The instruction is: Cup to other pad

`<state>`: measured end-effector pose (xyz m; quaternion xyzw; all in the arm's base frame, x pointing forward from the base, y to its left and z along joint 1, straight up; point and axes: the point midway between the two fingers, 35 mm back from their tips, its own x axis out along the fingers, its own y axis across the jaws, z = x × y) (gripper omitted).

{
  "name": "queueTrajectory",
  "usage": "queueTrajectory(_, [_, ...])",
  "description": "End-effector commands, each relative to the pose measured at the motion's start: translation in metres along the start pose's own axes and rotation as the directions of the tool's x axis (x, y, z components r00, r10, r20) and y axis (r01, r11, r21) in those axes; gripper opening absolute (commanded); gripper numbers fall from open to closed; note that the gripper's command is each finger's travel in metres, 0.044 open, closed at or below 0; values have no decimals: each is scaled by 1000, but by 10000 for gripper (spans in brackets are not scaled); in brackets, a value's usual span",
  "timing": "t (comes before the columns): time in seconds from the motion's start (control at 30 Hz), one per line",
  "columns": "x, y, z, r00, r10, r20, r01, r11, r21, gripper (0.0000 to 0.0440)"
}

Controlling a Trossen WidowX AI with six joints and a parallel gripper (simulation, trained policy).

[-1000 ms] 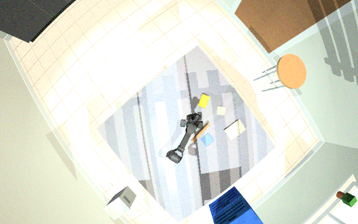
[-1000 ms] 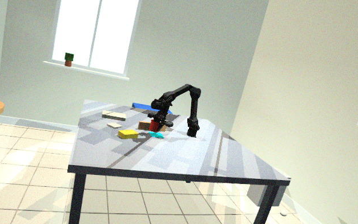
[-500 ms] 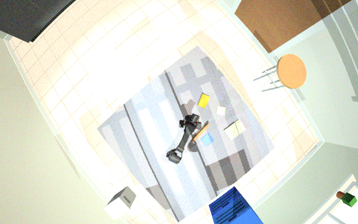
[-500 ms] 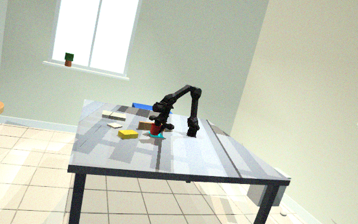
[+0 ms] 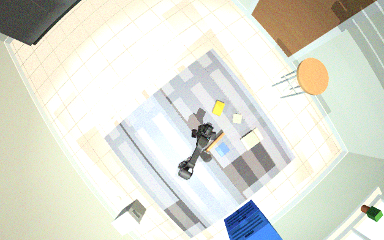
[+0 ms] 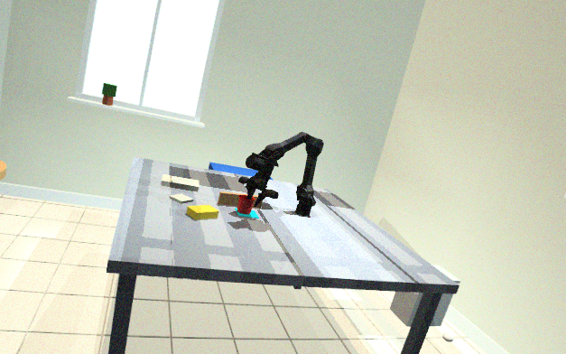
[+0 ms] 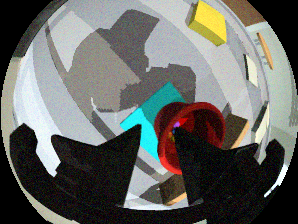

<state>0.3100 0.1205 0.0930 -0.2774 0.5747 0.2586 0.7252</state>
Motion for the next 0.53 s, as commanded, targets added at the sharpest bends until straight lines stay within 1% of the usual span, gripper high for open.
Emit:
queueTrajectory(0.0, [-6, 2, -1, 1000, 4, 21, -4, 1000, -1, 176])
queueTrajectory(0.37, [-33, 3, 1, 995, -4, 101, 2, 1000, 18, 240])
queueTrajectory(0.5, [-45, 1, 4, 991, -15, 136, 12, 1000, 24, 284])
